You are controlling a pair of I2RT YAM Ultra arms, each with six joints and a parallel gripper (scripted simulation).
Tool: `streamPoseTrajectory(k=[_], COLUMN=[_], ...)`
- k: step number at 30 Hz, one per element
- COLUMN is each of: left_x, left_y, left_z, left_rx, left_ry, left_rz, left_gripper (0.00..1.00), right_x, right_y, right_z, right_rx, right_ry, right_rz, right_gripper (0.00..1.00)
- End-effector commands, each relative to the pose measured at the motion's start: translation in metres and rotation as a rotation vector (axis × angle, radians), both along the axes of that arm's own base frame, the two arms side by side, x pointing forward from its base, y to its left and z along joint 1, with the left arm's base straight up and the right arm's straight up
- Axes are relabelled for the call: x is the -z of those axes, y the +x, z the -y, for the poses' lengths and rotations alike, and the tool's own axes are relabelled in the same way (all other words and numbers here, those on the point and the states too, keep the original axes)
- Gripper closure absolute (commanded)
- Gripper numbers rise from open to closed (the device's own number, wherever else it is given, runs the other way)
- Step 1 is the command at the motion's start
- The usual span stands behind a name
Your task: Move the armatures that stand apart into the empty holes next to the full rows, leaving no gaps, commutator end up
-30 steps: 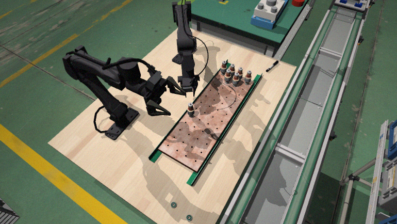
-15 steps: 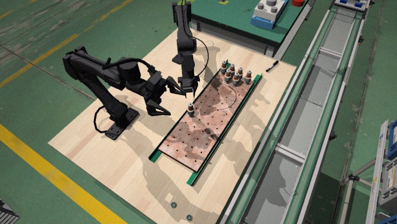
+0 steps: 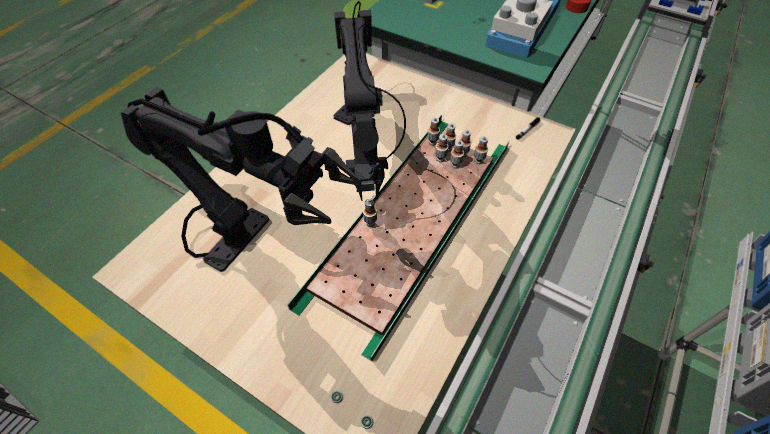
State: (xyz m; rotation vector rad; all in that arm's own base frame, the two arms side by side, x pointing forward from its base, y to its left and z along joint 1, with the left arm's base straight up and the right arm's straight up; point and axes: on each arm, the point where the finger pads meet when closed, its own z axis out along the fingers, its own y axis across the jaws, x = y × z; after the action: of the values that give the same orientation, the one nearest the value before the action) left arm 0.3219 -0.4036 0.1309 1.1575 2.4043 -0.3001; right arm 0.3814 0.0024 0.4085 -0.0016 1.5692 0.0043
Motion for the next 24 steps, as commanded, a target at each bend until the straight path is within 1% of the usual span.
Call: streamPoseTrajectory(k=[1,4,6,10,12,13,16,18,19,24], left_x=[-0.005,0.008,0.009,0.0,0.001,-0.004,-0.004,-0.015,-0.018,-0.016], left_y=[-0.002,-0.002,-0.001,0.004,0.006,0.007,0.005,0.005,0.007,0.007], left_z=[0.012,0.01,0.014,0.022,0.024,0.025,0.022,0.023,0.023,0.022], left_rx=[0.017,0.015,0.019,0.022,0.023,0.017,0.019,0.021,0.017,0.017], left_ry=[-0.035,-0.018,-0.022,-0.05,-0.055,-0.063,-0.056,-0.071,-0.078,-0.074], left_rz=[0.017,0.004,0.007,0.029,0.033,0.042,0.037,0.048,0.055,0.051], left_gripper=[0.62,0.62,0.62,0.62,0.62,0.62,0.62,0.62,0.7,0.7], right_x=[-0.025,-0.025,-0.025,-0.025,-0.025,-0.025,-0.025,-0.025,-0.025,-0.025], right_y=[-0.008,-0.008,-0.008,-0.008,-0.008,-0.008,-0.008,-0.008,-0.008,-0.008], right_z=[0.002,0.002,0.002,0.002,0.002,0.002,0.002,0.002,0.002,0.002], right_rx=[0.012,0.012,0.012,0.012,0.012,0.012,0.012,0.012,0.012,0.012], right_ry=[0.011,0.011,0.011,0.011,0.011,0.011,0.011,0.011,0.011,0.011], right_rz=[0.051,0.051,0.051,0.051,0.051,0.051,0.051,0.051,0.051,0.051], right_gripper=[0.0,0.0,0.0,0.0,0.0,0.0,0.0,0.0,0.0,0.0])
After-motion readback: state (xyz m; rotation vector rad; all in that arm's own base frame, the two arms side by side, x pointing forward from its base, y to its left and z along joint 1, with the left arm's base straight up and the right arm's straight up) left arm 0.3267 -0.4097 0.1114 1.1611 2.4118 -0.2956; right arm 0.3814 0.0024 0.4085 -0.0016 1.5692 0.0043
